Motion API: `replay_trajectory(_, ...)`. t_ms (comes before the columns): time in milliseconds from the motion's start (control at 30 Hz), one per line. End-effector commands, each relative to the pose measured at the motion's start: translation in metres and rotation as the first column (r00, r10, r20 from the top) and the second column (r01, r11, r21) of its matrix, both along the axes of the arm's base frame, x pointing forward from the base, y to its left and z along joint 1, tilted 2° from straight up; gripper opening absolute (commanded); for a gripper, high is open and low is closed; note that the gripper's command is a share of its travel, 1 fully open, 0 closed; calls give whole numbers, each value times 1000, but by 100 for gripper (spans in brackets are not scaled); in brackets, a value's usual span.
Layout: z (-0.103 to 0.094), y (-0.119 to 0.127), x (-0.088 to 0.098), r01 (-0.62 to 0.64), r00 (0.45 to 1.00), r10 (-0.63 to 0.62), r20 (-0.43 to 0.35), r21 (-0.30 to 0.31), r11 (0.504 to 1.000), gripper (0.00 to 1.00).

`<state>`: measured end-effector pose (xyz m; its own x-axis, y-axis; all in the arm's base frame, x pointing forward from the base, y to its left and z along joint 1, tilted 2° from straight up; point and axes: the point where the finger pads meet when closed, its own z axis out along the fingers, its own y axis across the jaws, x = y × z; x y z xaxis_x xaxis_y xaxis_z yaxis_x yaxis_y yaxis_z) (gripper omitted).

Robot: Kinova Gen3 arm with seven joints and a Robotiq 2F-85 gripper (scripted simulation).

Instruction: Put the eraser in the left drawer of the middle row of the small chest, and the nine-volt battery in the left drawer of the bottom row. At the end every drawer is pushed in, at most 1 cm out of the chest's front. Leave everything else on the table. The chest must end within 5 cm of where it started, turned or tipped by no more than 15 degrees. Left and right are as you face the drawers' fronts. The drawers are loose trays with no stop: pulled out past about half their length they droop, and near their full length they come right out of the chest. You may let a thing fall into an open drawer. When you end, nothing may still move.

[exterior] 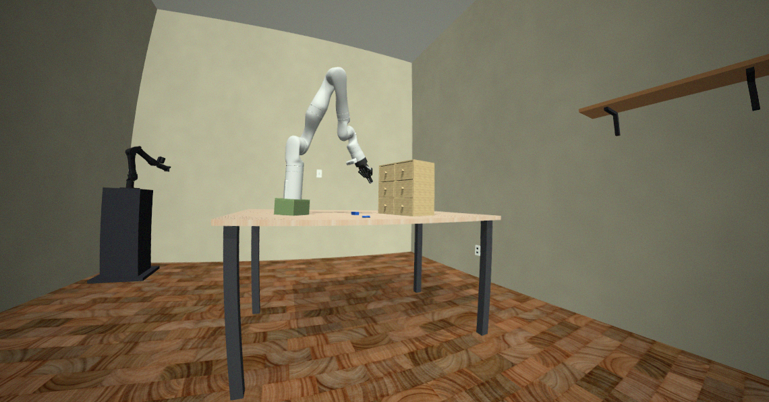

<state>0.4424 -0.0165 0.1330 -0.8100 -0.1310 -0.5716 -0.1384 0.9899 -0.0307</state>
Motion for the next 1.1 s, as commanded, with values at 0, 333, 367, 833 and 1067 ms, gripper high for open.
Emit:
replay_trajectory(0, -3, 0, -1, 2, 1000, -2, -1, 6, 1000, 0)
replay_trajectory(333, -4, -1, 1, 3, 1000, -3, 10, 6, 1000, 0)
replay_trajectory(367, -4, -1, 1, 3, 1000, -3, 11, 6, 1000, 0)
replay_trajectory(833, -5, -1, 2, 3, 1000, -3, 19, 4, 1000, 0)
replay_trajectory(1067, -5, -1, 2, 3, 1000, -3, 21, 4, 1000, 0)
